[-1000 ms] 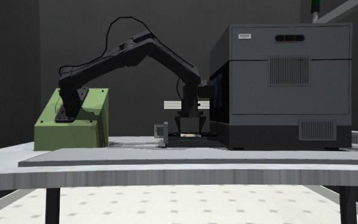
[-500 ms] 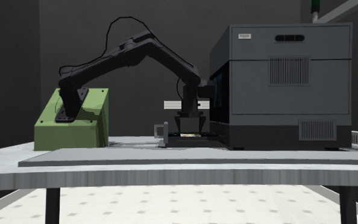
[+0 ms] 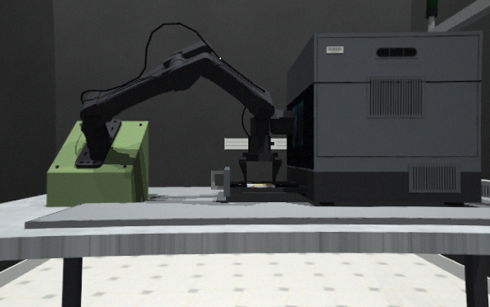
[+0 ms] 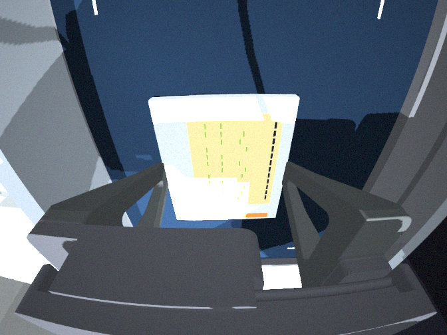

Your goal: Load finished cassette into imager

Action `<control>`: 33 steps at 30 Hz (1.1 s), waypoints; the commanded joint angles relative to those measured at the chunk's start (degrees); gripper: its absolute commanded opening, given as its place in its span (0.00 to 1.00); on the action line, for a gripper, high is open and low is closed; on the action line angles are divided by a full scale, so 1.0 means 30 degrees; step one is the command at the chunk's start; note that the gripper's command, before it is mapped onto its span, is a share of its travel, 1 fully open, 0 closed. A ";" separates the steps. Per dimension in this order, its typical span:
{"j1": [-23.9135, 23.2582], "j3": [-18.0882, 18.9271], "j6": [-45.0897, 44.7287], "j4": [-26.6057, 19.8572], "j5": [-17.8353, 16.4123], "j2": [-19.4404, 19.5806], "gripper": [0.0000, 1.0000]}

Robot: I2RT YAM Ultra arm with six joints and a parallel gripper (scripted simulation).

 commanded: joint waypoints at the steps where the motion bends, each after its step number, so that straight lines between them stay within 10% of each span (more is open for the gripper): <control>1: 0.0163 -0.0092 -0.0036 0.0087 -0.0063 -0.0242 0.00; 33: 0.0169 -0.0146 -0.0030 0.0088 -0.0063 -0.0290 0.00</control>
